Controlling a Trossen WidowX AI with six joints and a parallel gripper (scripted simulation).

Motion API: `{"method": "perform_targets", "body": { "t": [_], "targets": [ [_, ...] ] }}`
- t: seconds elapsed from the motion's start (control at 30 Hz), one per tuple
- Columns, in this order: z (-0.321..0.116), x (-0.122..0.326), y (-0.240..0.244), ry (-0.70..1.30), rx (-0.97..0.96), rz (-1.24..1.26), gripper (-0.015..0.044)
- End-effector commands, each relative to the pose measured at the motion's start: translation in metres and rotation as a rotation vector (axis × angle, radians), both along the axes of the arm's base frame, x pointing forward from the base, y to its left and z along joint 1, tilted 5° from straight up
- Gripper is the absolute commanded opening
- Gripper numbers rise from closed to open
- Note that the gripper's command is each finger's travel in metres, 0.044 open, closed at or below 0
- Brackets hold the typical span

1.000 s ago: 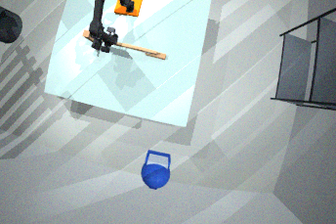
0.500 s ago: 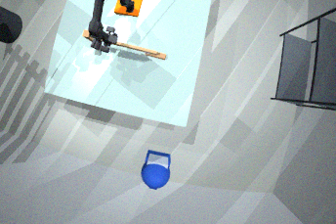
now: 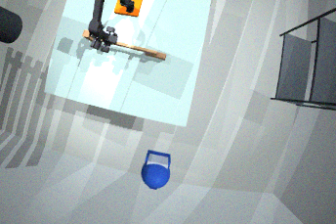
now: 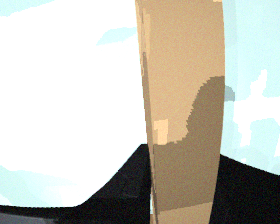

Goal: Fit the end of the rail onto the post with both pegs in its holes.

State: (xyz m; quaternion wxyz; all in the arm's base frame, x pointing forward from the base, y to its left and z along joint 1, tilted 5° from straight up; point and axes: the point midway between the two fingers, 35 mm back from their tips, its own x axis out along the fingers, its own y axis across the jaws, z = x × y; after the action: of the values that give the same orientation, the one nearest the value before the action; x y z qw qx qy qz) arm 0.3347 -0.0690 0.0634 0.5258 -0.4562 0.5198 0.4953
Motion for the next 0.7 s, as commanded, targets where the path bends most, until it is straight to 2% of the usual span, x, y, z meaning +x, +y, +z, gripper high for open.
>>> {"method": "perform_targets", "body": {
  "t": [0.0,0.67],
  "targets": [
    [0.0002,0.0006,0.0005,-0.006,0.003,0.0,0.0],
    [0.0022,-0.0005,0.0005,-0.006,0.003,0.0,0.0]
  ]
}}
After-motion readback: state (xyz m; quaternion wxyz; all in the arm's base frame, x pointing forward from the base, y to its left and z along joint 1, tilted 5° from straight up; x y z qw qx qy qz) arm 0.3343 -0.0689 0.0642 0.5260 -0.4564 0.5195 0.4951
